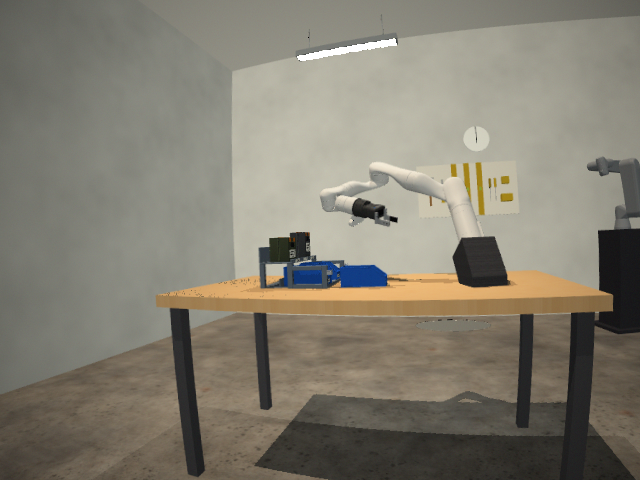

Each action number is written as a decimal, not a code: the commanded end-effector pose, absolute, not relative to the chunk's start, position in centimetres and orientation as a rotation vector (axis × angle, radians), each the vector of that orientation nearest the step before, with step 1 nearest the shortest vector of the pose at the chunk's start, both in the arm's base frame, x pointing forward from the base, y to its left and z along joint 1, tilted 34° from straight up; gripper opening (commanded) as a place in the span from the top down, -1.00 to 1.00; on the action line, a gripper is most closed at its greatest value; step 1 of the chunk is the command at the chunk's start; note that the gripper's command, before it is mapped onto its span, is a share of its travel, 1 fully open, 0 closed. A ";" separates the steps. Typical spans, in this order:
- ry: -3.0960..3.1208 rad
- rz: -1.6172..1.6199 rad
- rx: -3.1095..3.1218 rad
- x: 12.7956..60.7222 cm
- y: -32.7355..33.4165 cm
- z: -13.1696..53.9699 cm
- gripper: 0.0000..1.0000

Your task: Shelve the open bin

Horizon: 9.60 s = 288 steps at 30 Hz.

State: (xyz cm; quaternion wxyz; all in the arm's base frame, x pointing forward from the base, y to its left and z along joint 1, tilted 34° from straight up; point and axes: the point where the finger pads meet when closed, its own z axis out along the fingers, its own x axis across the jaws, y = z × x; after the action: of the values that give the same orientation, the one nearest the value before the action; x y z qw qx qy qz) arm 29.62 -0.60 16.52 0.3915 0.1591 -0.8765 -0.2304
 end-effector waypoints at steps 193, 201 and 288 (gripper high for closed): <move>-2.023 0.691 1.823 42.4 4.8 5.3 1.00; -2.023 0.691 1.823 42.4 4.8 5.3 1.00; -2.021 0.688 1.822 42.7 1.6 0.5 -0.11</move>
State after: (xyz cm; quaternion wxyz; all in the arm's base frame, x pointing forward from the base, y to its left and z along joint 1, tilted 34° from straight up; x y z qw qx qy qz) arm 42.78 1.85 0.95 0.1662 0.6414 -0.7085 0.2430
